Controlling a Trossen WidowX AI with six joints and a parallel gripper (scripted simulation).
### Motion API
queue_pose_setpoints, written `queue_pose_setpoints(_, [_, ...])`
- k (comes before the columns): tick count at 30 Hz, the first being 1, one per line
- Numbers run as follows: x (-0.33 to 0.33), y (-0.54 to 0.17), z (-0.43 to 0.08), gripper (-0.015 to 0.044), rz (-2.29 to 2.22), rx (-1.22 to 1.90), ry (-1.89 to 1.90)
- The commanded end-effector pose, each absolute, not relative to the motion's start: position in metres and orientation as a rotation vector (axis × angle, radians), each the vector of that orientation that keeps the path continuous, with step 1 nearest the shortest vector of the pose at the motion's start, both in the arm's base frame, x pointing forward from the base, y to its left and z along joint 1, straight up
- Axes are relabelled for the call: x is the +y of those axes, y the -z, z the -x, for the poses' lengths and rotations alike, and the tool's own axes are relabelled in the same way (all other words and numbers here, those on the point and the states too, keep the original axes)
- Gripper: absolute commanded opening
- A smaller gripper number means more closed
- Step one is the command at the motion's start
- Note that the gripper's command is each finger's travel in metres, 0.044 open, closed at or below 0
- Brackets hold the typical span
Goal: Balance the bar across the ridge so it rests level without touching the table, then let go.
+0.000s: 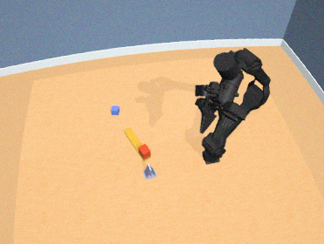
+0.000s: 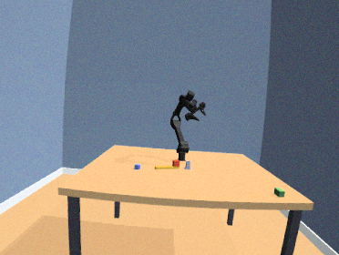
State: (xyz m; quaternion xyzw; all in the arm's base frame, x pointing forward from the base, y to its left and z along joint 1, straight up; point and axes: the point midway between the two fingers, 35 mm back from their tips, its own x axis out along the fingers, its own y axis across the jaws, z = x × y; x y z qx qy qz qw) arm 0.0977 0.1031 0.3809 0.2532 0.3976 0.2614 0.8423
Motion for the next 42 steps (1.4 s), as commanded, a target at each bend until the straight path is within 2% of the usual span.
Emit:
queue_pose_setpoints(1, [0.102, -0.373, -0.122, 0.0315, -0.563, 0.878, -0.454])
queue_pose_setpoints(22, [0.060, -0.323, -0.222, 0.0315, -0.694, 1.018, 0.010])
queue_pose_setpoints(42, [-0.015, -0.256, -0.283, 0.0315, -0.792, 1.158, 0.425])
